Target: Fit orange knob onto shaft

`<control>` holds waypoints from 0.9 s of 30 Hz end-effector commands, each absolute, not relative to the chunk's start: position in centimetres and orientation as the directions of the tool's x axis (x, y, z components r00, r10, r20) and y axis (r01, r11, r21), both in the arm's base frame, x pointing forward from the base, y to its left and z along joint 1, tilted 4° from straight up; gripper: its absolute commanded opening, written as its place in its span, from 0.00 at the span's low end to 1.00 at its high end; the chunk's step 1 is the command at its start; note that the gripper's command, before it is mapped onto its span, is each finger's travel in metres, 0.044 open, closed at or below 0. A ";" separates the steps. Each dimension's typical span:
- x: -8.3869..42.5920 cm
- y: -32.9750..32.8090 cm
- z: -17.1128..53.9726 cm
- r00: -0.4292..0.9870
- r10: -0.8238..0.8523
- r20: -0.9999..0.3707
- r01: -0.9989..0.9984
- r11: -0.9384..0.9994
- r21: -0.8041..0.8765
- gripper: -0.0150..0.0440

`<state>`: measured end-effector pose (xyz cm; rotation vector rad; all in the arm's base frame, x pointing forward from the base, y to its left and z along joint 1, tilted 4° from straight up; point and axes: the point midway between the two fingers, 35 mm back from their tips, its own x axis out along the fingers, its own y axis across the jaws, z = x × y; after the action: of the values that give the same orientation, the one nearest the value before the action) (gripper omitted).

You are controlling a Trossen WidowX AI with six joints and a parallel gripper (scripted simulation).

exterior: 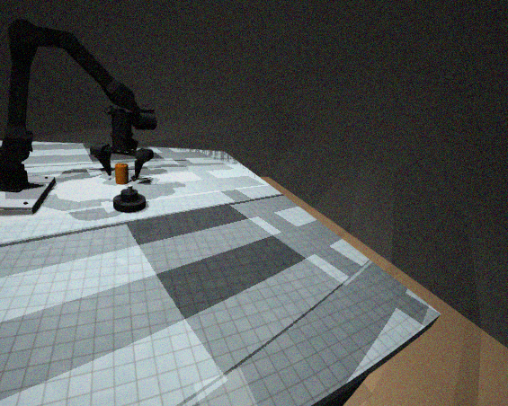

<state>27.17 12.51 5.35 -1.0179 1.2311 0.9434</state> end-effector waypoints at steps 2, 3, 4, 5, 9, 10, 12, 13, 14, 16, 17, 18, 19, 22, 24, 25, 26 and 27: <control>26.9 12.3 4.4 0.092 0.012 -0.996 -0.957 0.277 -0.085 1.00; 26.9 12.3 4.4 0.092 0.012 -0.996 -0.957 0.277 -0.085 0.96; 26.9 12.3 4.4 0.092 0.012 -0.996 -0.957 0.277 -0.085 0.91; 26.9 12.3 4.4 0.092 0.012 -0.996 -0.957 0.277 -0.085 0.87; 26.9 12.3 4.4 0.092 0.012 -0.996 -0.957 0.277 -0.085 0.69; 26.9 12.3 4.4 0.092 0.012 -0.996 -0.957 0.277 -0.085 0.64; 26.9 12.3 4.4 0.092 0.012 -0.996 -0.957 0.277 -0.085 0.56; 26.9 12.3 4.4 0.092 0.012 -0.996 -0.957 0.277 -0.085 0.54; 26.9 12.3 4.4 0.092 0.012 -0.996 -0.957 0.277 -0.085 0.53; 26.9 12.3 4.4 0.092 0.012 -0.996 -0.957 0.277 -0.085 0.51; 26.9 12.3 4.4 0.092 0.012 -0.996 -0.957 0.277 -0.085 0.50; 26.9 12.3 4.4 0.092 0.012 -0.996 -0.957 0.277 -0.085 0.49; 26.9 12.3 4.4 0.092 0.012 -0.996 -0.957 0.277 -0.085 0.44; 27.0 12.4 5.3 0.093 0.012 -0.996 -0.957 0.277 -0.085 0.31; 27.0 12.6 6.4 0.093 0.013 -0.996 -0.957 0.277 -0.086 0.25; 27.0 12.6 7.0 0.093 0.013 -0.996 -0.957 0.277 -0.086 0.25; 27.0 12.7 7.6 0.093 0.013 -0.996 -0.957 0.277 -0.086 0.25; 26.9 12.7 8.2 0.093 0.013 -0.996 -0.957 0.277 -0.086 0.25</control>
<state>26.46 12.36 5.88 -1.0235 1.2784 0.9649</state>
